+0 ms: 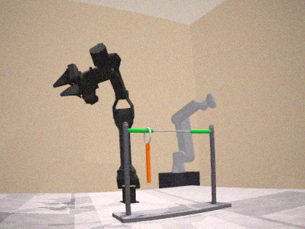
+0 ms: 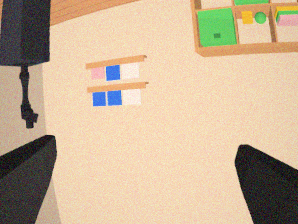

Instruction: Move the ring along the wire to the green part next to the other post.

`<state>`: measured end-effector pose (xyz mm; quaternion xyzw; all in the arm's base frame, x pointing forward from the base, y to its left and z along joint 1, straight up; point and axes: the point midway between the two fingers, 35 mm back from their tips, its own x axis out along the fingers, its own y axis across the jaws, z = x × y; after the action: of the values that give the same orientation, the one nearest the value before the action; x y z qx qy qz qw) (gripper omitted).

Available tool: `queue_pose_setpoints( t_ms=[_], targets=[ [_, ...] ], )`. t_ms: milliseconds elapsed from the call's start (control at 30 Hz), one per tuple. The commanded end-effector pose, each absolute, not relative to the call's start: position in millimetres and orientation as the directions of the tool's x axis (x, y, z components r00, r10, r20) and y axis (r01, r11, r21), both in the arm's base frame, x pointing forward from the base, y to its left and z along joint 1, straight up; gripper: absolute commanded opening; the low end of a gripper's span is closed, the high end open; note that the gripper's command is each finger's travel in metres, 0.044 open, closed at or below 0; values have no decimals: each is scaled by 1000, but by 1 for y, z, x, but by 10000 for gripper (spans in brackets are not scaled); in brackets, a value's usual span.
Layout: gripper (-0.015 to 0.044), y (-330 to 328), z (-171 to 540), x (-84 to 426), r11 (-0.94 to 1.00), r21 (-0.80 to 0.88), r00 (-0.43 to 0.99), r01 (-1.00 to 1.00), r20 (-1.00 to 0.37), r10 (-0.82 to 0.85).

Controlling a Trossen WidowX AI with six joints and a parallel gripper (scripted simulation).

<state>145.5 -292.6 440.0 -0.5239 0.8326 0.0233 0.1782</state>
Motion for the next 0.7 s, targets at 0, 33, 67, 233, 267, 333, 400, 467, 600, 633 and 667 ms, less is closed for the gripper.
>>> queue_pose_setpoints(
  t_ms=[0,33,67,233,267,333,400,467,600,633,667],
  targets=[
    [374,-292,439,146,449,-154,-385,-880,-324,-864],
    [348,-292,437,146,447,-171,-375,-878,-332,-865],
    [321,-291,434,147,443,-200,-360,-874,-345,-867],
    [190,-286,413,154,423,-365,-261,-829,-417,-871],
    [164,-285,409,155,421,-397,-240,-816,-430,-870],
    [160,-282,400,158,417,-457,-197,-786,-455,-869],
    [160,-279,392,161,416,-513,-153,-751,-477,-865],
    [160,-275,383,164,416,-565,-108,-712,-498,-861],
    [160,-268,366,171,424,-657,-15,-623,-532,-846],
    [160,-266,361,172,428,-677,8,-599,-539,-842],
    [160,-263,357,174,432,-695,32,-575,-546,-837]
  ],
)
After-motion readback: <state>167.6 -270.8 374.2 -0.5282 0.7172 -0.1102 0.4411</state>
